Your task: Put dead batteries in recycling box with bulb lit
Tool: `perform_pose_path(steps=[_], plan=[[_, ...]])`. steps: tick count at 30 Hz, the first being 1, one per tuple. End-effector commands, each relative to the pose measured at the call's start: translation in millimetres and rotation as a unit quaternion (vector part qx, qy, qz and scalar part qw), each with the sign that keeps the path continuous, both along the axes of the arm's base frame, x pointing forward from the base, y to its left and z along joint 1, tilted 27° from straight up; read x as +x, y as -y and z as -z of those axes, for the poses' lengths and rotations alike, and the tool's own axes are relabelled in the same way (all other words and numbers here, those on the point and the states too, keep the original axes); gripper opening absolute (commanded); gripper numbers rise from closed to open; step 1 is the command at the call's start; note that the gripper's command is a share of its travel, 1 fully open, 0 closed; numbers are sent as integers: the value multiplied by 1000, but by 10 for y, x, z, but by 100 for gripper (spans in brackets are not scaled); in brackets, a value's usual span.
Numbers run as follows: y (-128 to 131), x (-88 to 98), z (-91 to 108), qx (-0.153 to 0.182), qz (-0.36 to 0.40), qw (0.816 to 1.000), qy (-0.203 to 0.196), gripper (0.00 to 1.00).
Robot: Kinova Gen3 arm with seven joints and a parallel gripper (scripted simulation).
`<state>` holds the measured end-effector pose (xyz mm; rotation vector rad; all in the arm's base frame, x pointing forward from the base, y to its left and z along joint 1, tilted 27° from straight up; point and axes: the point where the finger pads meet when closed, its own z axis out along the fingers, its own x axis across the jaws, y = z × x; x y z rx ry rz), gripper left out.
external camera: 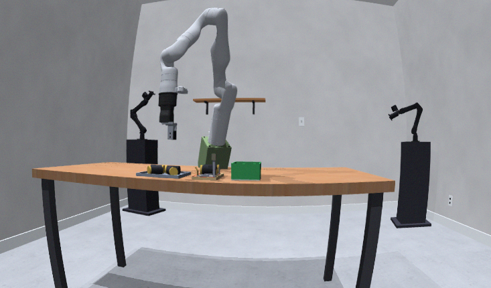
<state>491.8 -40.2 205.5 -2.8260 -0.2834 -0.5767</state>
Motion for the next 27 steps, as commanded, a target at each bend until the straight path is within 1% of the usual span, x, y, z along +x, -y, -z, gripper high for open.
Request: perform_pose_path(steps=[1,27], plan=[[6,3,-8,-1,-2,1000,2,90],[6,3,-8,-23,-56,998,18,90]])
